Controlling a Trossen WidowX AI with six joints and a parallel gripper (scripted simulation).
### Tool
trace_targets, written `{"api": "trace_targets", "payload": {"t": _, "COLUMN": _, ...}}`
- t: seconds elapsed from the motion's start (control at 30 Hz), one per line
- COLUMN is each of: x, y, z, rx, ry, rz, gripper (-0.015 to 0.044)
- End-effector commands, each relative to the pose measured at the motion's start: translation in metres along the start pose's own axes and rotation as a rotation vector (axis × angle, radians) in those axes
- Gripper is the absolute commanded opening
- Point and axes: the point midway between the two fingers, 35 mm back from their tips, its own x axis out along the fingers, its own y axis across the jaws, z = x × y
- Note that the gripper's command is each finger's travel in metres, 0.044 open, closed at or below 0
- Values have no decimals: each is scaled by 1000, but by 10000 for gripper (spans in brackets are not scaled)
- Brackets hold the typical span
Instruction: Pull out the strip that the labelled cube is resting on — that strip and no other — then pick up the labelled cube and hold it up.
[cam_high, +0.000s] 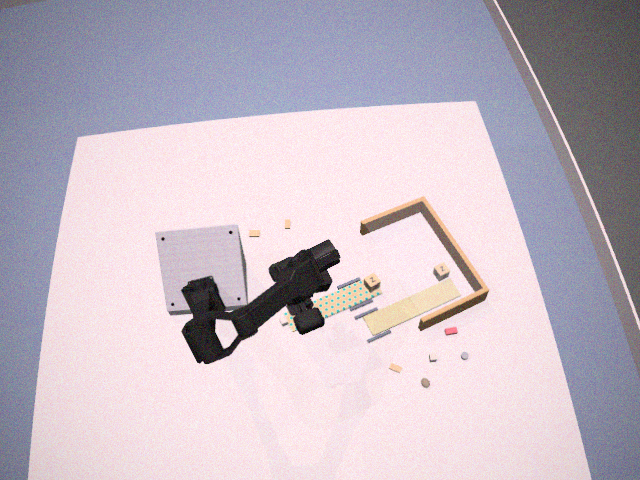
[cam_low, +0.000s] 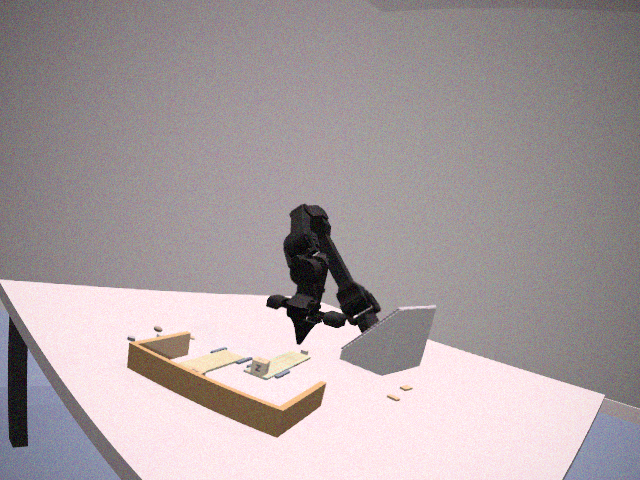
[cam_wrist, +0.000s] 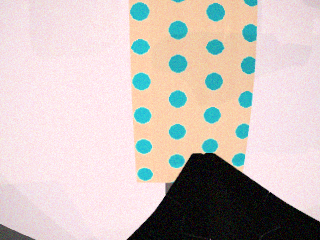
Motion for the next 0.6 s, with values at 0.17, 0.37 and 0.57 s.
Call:
{"api": "trace_targets", "payload": {"t": 0.17, "x": -9, "y": 0, "z": 13, "rx": -85, "ry": 5, "rz": 6, "gripper": 79}}
{"api": "trace_targets", "payload": {"t": 0.37, "x": -10, "y": 0, "z": 34, "rx": -136, "ry": 4, "rz": 6, "gripper": 236}}
{"api": "trace_targets", "payload": {"t": 0.57, "x": -12, "y": 1, "z": 53, "rx": -136, "ry": 4, "rz": 6, "gripper": 394}}
